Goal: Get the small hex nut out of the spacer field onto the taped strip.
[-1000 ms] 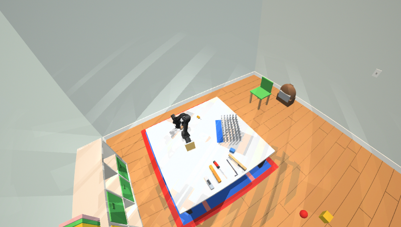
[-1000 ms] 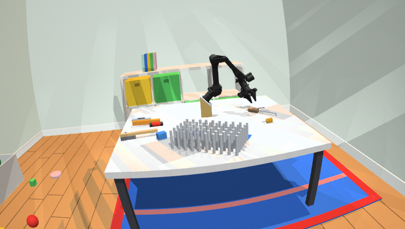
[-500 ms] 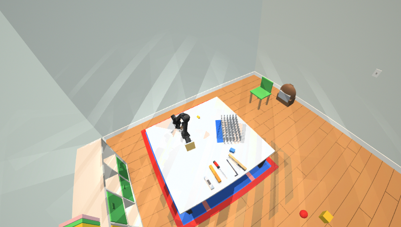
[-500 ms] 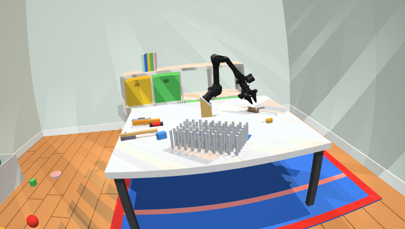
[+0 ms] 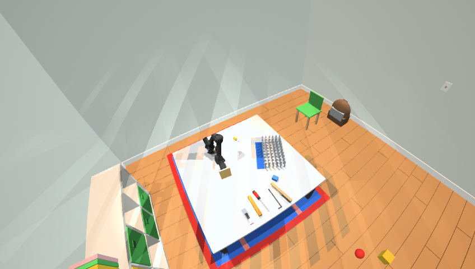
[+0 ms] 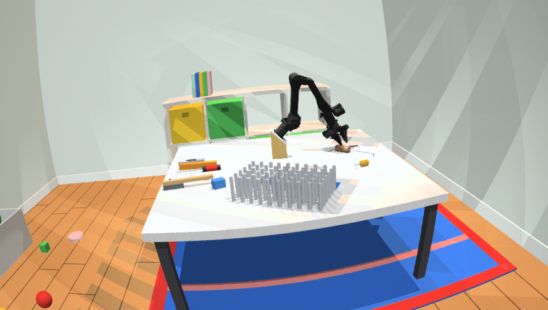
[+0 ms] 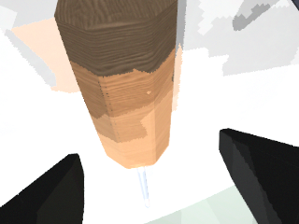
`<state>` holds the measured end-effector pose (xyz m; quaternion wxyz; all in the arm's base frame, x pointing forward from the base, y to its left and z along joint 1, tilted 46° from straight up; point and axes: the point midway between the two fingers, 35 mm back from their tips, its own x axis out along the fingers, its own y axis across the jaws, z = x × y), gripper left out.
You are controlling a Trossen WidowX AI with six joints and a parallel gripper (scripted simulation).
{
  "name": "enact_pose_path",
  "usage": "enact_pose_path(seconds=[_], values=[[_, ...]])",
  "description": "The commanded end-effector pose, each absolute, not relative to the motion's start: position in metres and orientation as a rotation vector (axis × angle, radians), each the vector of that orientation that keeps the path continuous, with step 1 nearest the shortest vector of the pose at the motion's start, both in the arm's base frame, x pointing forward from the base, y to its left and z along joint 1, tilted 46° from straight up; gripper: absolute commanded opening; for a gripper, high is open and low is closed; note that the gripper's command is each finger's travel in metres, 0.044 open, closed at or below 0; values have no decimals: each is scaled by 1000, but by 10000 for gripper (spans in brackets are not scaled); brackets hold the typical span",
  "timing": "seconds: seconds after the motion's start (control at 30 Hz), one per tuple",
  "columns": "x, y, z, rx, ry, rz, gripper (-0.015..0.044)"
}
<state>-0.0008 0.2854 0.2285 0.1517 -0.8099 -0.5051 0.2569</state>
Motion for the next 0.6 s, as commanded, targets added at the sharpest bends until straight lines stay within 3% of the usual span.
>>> enact_pose_path(seconds=[0.0,0.57], values=[[0,289,220,-2330,-1447,745,280],[0,307,201,-2337,-1460,736,280]])
